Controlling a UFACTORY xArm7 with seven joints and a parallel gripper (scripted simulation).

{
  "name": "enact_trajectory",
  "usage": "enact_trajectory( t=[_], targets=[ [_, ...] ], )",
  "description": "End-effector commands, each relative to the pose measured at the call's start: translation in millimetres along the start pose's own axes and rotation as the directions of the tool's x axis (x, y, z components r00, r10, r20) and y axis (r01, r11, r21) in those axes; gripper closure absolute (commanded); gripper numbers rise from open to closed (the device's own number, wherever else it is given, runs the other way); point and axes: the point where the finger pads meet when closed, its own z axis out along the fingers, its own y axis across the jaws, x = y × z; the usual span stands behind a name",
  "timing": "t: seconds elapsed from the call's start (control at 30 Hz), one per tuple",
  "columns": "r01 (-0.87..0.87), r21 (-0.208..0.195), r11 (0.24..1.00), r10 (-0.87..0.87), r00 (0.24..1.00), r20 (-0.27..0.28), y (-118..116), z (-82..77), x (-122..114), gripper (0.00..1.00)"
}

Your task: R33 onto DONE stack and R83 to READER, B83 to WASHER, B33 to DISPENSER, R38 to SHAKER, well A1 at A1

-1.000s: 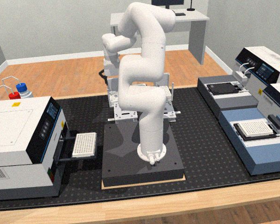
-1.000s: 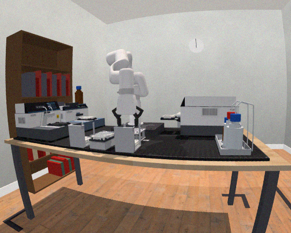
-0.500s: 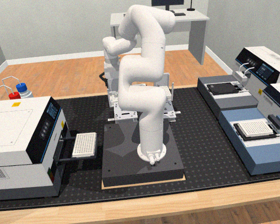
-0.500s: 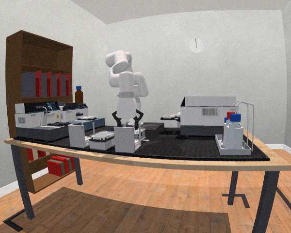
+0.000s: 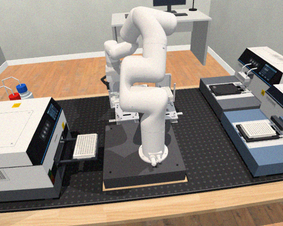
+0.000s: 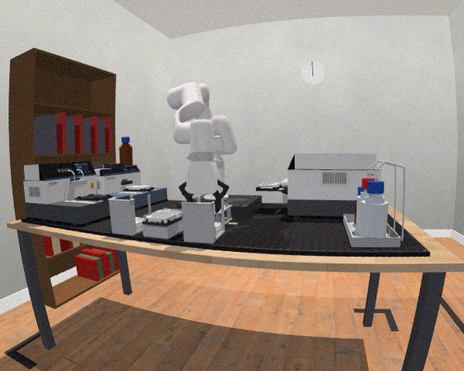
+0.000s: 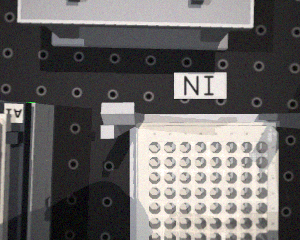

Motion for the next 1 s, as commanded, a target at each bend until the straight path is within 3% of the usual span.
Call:
enact_trajectory(
  t=[0.0,0.6,0.97],
  targets=[
    [0.000,-0.001,1.000,0.000,1.000,0.004,0.4,3.4,-1.4,0.00],
    [0.000,-0.001,1.000,0.000,1.000,0.004,0.4,24.8,-1.4,0.00],
    [0.000,-0.001,1.000,0.000,1.000,0.004,0.4,25.2,-1.4,0.00]
  ],
)
